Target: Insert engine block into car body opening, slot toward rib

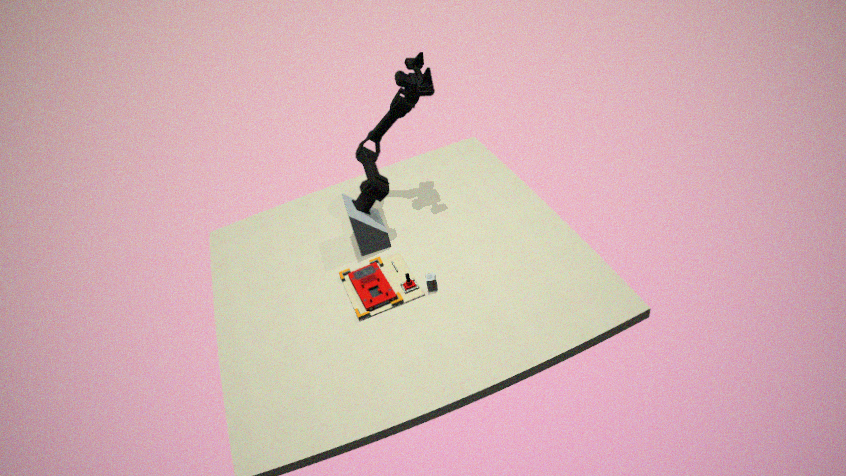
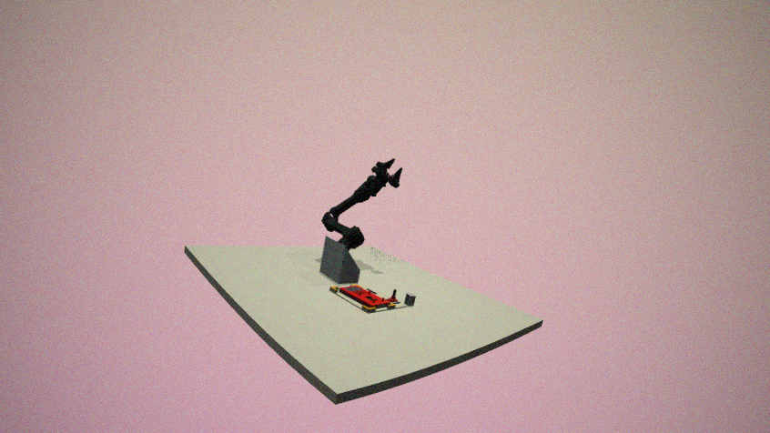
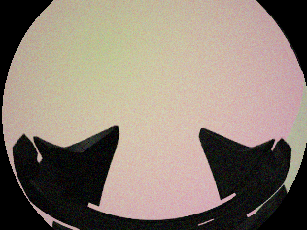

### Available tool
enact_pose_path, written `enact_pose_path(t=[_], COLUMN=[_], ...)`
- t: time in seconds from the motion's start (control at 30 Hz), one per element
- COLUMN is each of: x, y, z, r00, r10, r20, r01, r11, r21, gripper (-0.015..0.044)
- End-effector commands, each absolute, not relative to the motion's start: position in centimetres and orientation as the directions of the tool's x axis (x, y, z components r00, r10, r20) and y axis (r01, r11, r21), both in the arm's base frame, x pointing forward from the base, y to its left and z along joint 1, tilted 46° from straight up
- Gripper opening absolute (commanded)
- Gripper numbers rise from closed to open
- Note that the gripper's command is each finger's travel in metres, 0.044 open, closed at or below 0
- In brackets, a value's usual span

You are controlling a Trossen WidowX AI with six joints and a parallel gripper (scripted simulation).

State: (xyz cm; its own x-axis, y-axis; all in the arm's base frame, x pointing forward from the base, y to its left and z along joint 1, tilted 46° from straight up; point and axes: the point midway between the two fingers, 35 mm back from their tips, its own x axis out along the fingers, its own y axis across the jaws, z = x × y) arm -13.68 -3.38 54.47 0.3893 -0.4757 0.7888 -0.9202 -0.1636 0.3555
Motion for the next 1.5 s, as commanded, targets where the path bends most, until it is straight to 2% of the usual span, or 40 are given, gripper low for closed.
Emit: enact_pose_path(t=[0.0,0.03,0.33,0.8,1.13,1.47], x=[-13.7,-13.6,-8.3,1.4,8.1,14.4], y=[-3.4,-3.4,-3.6,-4.0,-4.4,-5.0], z=[54.5,54.5,55.5,55.6,54.5,52.4], r00=[0.389,0.392,0.521,0.724,0.838,0.918], r10=[-0.476,-0.475,-0.448,-0.405,-0.365,-0.321], r20=[0.789,0.788,0.727,0.558,0.406,0.233], r01=[-0.92,-0.919,-0.818,-0.517,-0.257,-0.013], r11=[-0.164,-0.161,-0.017,0.217,0.392,0.563], r21=[0.356,0.36,0.575,0.828,0.883,0.826], gripper=[0.0426,0.044,0.044,0.044,0.044,0.044])
